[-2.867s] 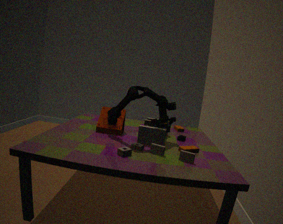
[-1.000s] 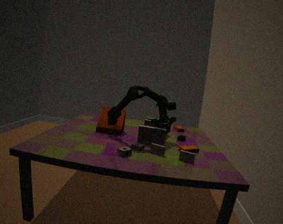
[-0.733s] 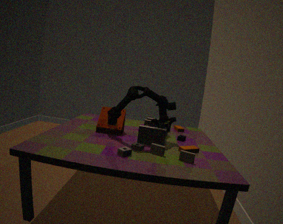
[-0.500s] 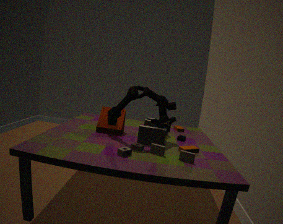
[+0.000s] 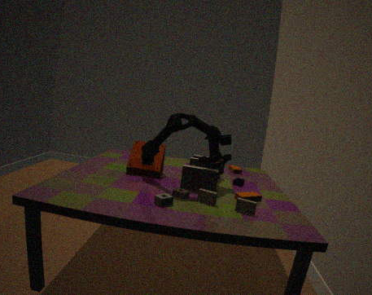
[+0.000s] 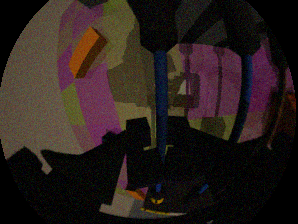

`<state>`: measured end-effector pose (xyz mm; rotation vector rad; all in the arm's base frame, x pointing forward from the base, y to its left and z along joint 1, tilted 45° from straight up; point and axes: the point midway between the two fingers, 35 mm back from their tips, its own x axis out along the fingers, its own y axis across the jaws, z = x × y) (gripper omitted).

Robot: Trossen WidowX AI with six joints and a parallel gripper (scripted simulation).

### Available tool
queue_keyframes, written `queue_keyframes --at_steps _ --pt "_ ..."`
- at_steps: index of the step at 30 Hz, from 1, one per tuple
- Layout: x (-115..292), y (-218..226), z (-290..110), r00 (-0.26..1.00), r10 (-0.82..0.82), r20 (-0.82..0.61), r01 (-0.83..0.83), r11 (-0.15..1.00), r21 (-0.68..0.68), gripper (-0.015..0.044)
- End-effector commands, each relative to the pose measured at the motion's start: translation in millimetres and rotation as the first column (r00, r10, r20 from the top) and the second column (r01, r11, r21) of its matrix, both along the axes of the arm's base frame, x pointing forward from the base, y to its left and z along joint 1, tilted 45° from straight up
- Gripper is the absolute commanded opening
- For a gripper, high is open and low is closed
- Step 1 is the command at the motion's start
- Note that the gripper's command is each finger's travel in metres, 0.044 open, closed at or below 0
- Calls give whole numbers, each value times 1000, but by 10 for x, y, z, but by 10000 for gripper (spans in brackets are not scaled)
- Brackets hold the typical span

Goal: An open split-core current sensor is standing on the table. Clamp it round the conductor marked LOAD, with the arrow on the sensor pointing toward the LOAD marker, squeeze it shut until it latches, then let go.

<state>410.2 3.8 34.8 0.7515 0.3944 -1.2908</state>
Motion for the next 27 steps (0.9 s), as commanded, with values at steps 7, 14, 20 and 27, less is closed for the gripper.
queue_keyframes --at_steps 7,14,20,27 --pt "1 5 1 1000 -2 -3 2 1000 2 420" --pt "-41 194 110 986 -110 -127 116 993 35 440" --pt "-48 195 108 983 -123 -139 129 991 35 440" --pt "-35 120 27 983 -123 -139 129 991 35 440"
